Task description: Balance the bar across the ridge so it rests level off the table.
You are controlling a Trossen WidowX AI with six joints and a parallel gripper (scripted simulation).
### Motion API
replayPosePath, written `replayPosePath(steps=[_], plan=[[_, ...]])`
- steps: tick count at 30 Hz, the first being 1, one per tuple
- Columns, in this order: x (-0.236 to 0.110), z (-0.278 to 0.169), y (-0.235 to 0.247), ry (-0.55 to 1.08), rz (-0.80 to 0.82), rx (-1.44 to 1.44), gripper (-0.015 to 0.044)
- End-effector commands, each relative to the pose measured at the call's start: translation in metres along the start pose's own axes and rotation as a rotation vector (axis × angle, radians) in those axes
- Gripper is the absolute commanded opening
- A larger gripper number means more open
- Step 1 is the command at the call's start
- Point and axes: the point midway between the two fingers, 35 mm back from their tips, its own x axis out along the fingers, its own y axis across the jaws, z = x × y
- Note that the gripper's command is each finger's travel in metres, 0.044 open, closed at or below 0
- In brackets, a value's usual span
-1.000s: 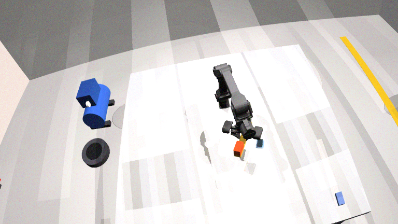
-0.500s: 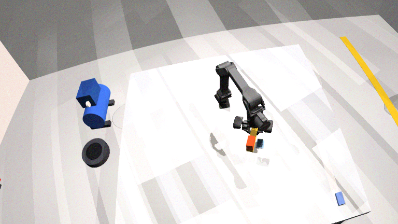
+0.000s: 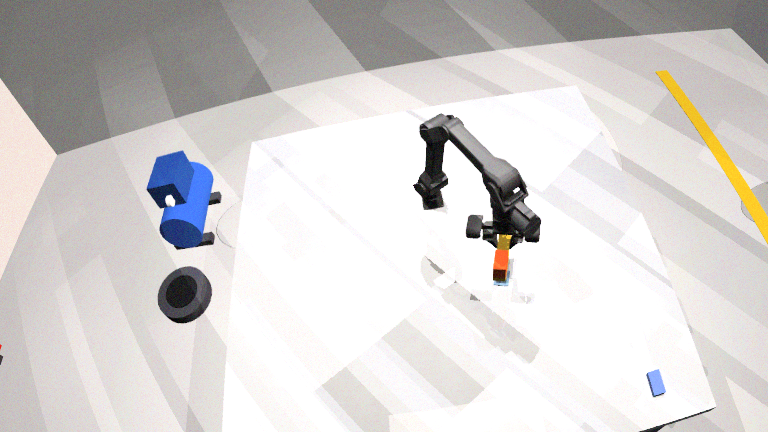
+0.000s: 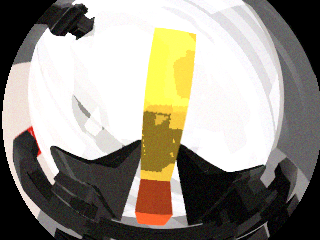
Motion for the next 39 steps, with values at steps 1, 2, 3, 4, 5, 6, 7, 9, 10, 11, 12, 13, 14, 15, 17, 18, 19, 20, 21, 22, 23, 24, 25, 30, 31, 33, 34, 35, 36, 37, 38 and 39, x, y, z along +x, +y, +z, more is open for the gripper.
replayPosePath(steps=[1,2,3,4,5,6,7,9,10,11,12,13,14,15,17,18,19,20,21,22,23,24,25,30,31,33,34,35,36,37,38,39], plan=[[0.004,0.004,-0.001,-0.005,0.004,0.003,0.0],[0.005,0.004,-0.001,-0.005,0.004,0.003,0.0],[0.007,0.004,-0.001,-0.005,0.004,0.003,0.0],[0.008,0.004,-0.001,-0.005,0.004,0.003,0.0],[0.01,0.004,-0.001,-0.005,0.004,0.003,0.0],[0.012,0.004,-0.002,-0.005,0.004,0.003,0.0],[0.013,0.004,-0.002,-0.005,0.004,0.003,0.0],[0.016,0.004,-0.002,-0.005,0.004,0.003,0.0],[0.018,0.004,-0.002,-0.005,0.004,0.003,0.0],[0.02,0.004,-0.002,-0.005,0.004,0.003,0.0],[0.021,0.004,-0.002,-0.005,0.004,0.003,0.0],[0.023,0.004,-0.001,-0.005,0.004,0.003,0.0],[0.025,0.004,-0.001,-0.005,0.004,0.003,0.0],[0.026,0.004,-0.001,-0.005,0.004,0.003,0.0],[0.03,0.004,-0.001,-0.005,0.004,0.003,0.0],[0.031,0.004,-0.001,-0.005,0.004,0.003,0.0],[0.033,0.004,-0.001,-0.005,0.004,0.003,0.0],[0.035,0.004,-0.001,-0.005,0.004,0.003,0.0],[0.036,0.004,-0.001,-0.005,0.004,0.003,0.0],[0.038,0.004,0.0,-0.005,0.004,0.003,0.0],[0.039,0.004,0.0,-0.005,0.004,0.003,0.0],[0.041,0.004,0.0,-0.005,0.004,0.003,0.0],[0.043,0.004,0.0,-0.005,0.004,0.003,0.0],[0.045,0.003,0.0,-0.005,0.004,0.003,0.0],[0.045,0.003,0.0,-0.005,0.004,0.003,0.0],[0.045,0.003,0.0,-0.005,0.004,0.003,0.0],[0.045,0.003,0.0,-0.005,0.004,0.003,0.0],[0.045,0.003,0.0,-0.005,0.004,0.003,0.0],[0.044,0.003,0.0,-0.005,0.004,0.003,0.0],[0.044,0.003,0.0,-0.005,0.004,0.003,0.0],[0.043,0.003,0.0,-0.005,0.004,0.003,0.0],[0.043,0.003,0.0,-0.005,0.004,0.003,0.0]])
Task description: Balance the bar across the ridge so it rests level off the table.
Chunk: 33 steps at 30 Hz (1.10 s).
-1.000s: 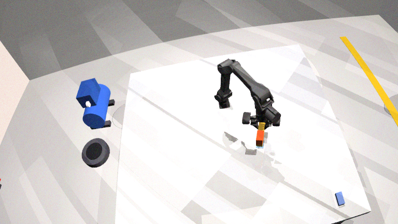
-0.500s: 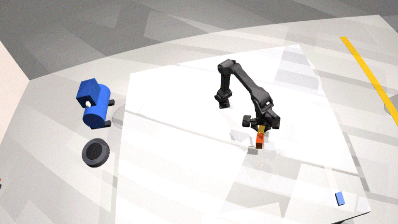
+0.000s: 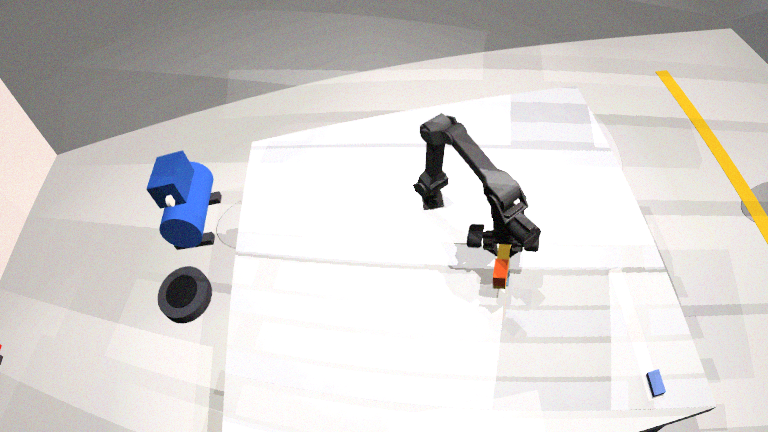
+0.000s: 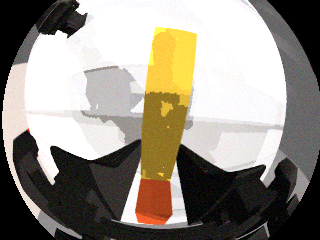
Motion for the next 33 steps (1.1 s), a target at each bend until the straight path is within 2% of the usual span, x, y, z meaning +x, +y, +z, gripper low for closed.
replayPosePath(steps=[1,33], plan=[[-0.0003,0.0006,0.0005,-0.003,0.001,0.001,0.0],[0.0024,0.0005,0.0005,-0.003,0.001,0.001,0.0]])
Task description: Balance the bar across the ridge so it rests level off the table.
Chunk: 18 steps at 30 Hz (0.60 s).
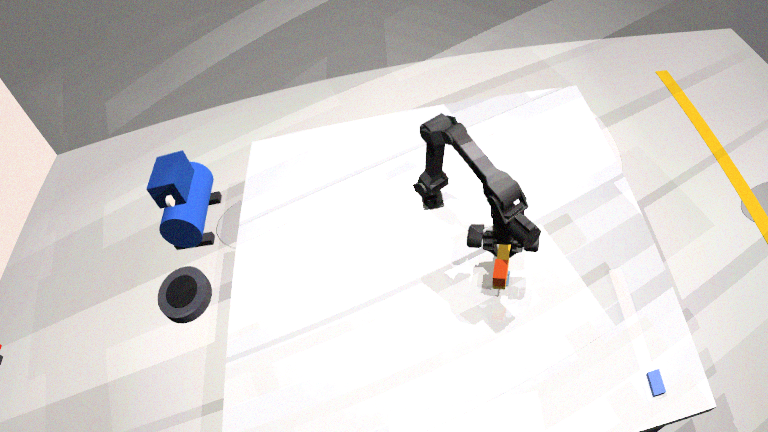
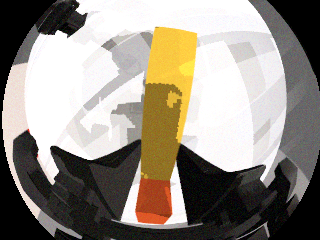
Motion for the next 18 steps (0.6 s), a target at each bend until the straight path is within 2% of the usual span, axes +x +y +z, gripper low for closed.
replayPosePath(steps=[1,18], plan=[[0.0012,0.0003,0.0001,-0.002,0.0,0.001,0.0],[0.0027,0.0003,0.0001,-0.002,0.0,0.001,0.0]])
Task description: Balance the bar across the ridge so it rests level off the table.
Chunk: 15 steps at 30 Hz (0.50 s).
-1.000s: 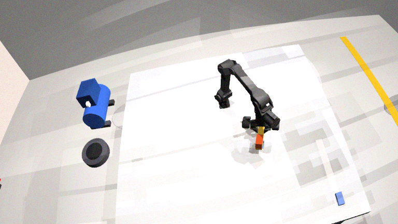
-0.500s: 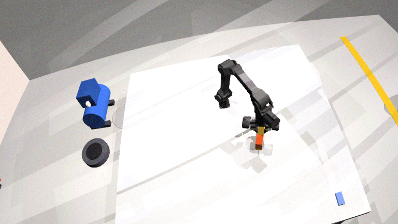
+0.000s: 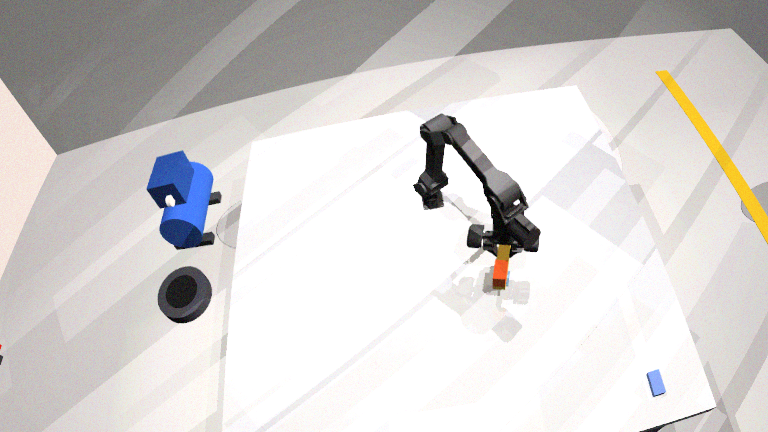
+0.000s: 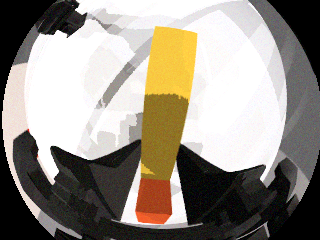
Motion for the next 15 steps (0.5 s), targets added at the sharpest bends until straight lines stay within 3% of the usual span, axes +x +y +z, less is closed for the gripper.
replayPosePath(steps=[1,15], plan=[[0.0012,0.0003,0.0001,-0.002,0.0,0.0,0.0],[0.0024,0.0003,0.0001,-0.002,0.0,0.0,0.0]])
